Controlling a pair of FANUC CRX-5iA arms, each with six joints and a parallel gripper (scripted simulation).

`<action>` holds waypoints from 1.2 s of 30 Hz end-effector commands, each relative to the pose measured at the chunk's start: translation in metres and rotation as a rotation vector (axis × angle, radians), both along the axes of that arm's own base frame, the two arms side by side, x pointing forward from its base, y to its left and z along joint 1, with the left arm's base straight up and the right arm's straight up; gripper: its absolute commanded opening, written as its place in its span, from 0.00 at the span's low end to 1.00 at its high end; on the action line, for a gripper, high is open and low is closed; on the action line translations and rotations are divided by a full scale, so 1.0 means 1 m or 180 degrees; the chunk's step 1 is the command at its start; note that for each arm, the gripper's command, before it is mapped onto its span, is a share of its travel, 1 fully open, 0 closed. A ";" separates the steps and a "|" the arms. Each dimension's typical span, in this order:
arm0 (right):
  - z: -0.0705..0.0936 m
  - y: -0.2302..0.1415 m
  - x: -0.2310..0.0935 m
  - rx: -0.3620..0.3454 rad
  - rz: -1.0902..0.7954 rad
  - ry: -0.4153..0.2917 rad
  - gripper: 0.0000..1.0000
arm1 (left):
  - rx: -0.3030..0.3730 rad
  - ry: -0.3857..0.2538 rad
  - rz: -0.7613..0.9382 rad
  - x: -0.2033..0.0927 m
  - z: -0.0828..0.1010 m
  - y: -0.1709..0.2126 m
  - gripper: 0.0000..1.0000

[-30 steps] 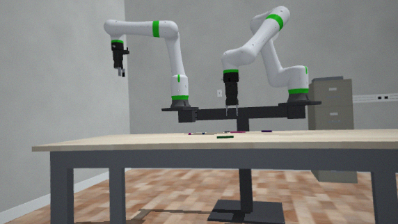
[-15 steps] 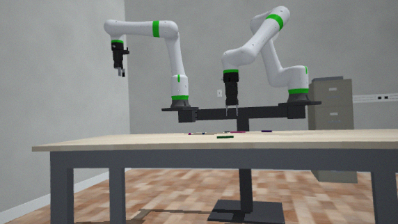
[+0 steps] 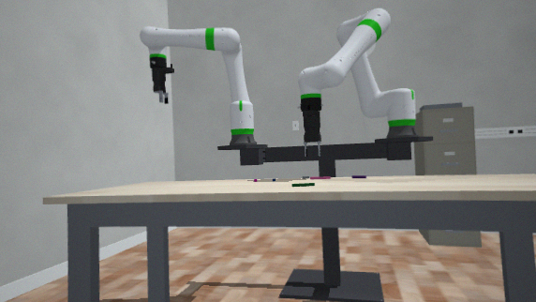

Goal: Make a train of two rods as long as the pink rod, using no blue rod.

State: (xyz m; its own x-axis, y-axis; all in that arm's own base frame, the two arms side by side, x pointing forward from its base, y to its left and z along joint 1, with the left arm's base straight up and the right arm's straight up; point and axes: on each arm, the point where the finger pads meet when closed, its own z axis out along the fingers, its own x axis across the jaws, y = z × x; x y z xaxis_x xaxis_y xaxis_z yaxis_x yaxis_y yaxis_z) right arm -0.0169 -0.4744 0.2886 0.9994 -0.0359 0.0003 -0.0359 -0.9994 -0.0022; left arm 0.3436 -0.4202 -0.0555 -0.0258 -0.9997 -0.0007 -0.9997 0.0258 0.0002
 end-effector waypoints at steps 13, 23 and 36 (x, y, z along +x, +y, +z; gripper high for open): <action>0.001 0.000 0.000 -0.0007 0.0000 0.0001 1.00 | -0.0005 -0.0005 -0.0887 0.002 0.002 0.002 1.00; 0.001 0.000 0.000 -0.0007 0.0000 0.0001 1.00 | -0.0004 -0.0005 -0.1722 0.002 0.002 0.006 1.00; 0.001 0.000 0.000 -0.0007 0.0000 0.0001 1.00 | -0.0003 -0.0005 -0.2818 -0.001 0.003 0.011 1.00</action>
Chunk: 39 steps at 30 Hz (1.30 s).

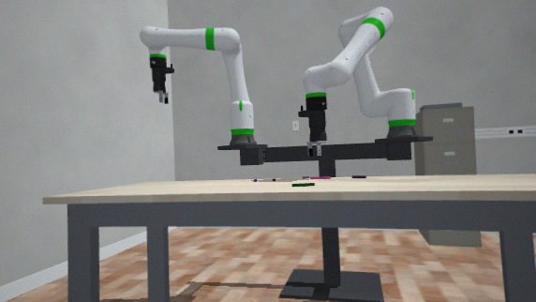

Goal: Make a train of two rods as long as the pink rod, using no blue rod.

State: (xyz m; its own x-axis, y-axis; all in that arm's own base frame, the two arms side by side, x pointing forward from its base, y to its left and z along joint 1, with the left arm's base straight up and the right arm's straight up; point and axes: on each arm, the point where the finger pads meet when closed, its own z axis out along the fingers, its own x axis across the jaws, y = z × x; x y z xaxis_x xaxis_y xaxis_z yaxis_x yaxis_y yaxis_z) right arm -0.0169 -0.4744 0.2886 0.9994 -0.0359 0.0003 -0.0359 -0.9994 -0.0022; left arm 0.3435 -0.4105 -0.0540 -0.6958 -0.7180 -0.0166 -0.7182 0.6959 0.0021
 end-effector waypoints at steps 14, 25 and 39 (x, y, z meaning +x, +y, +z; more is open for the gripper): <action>0.001 0.000 0.000 -0.0007 0.0000 0.0001 1.00 | -0.0036 0.0037 -0.1479 -0.005 0.002 0.009 1.00; 0.001 0.000 0.000 -0.0007 0.0000 0.0001 1.00 | -0.0028 0.0042 -0.2568 -0.012 0.002 0.019 1.00; 0.001 0.000 0.000 -0.0007 0.0000 0.0001 1.00 | -0.0018 0.0048 -0.3745 -0.019 0.002 0.034 1.00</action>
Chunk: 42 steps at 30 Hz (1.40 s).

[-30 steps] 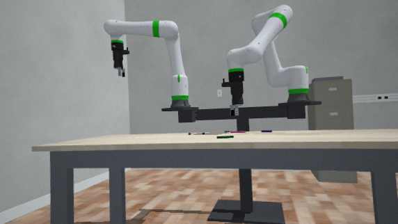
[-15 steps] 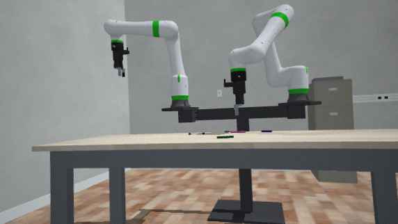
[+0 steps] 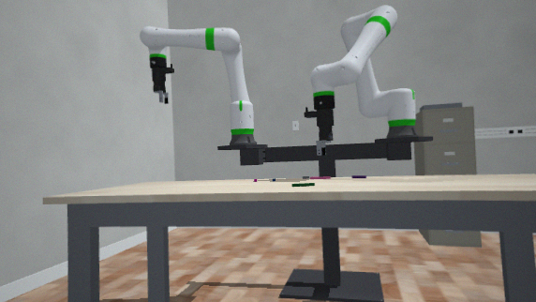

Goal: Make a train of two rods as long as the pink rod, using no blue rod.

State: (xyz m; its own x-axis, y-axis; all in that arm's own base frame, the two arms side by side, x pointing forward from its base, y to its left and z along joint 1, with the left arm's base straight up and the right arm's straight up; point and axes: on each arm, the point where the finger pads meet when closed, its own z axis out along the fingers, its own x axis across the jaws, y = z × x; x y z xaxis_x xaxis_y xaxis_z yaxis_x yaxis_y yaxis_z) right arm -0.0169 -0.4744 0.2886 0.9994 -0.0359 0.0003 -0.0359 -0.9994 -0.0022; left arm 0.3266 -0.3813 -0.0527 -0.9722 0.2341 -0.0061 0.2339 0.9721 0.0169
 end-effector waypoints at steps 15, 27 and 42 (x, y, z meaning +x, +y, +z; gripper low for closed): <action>0.001 0.000 0.000 -0.0007 0.0000 0.0001 1.00 | -0.0039 0.0039 -0.1707 -0.009 0.001 0.023 1.00; 0.001 0.000 0.000 -0.0007 0.0000 0.0001 1.00 | -0.0031 0.0045 -0.2743 -0.013 0.001 0.041 1.00; 0.001 0.000 0.000 -0.0007 0.0000 0.0001 1.00 | -0.0020 0.0052 -0.3926 -0.015 0.001 0.062 1.00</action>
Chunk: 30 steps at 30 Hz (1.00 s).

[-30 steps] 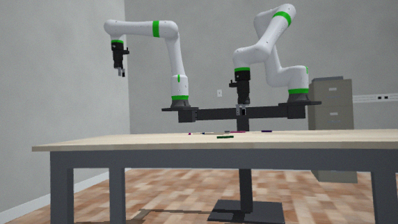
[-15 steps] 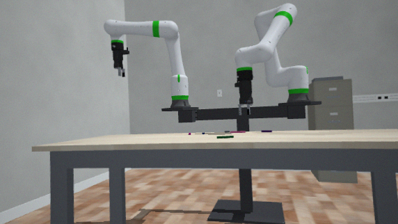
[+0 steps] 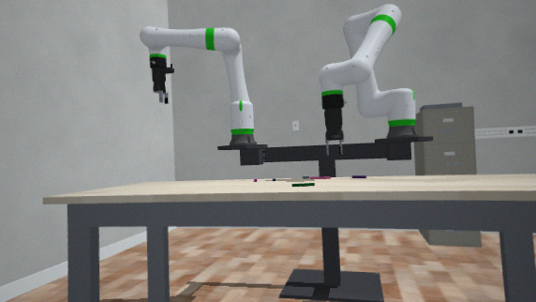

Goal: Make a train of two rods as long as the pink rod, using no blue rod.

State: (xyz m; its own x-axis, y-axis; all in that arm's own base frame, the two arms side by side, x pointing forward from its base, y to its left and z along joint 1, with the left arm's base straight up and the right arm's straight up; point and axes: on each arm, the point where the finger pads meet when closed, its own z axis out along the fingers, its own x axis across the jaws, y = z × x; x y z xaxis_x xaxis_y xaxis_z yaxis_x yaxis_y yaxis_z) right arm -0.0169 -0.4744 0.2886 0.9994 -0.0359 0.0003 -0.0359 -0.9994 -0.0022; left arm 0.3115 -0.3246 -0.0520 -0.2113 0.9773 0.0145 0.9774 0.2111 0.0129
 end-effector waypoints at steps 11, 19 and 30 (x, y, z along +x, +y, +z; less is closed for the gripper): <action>0.001 0.000 0.000 -0.0007 0.0000 0.0001 1.00 | -0.0046 0.0037 -0.1361 0.000 0.001 0.024 1.00; 0.001 0.000 0.000 -0.0007 0.0000 0.0001 1.00 | -0.0041 0.0042 -0.2052 0.002 0.001 0.036 1.00; 0.001 0.000 0.000 -0.0007 0.0000 0.0001 1.00 | -0.0034 0.0049 -0.2975 0.005 0.001 0.051 1.00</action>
State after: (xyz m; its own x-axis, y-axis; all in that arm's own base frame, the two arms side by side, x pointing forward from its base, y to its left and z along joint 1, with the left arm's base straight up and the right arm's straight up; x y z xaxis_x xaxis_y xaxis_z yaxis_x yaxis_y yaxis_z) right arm -0.0169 -0.4744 0.2886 0.9994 -0.0359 0.0003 -0.0359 -0.9994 -0.0022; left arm 0.3149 -0.2799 -0.0520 0.5503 0.8347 0.0202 0.8349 -0.5504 -0.0024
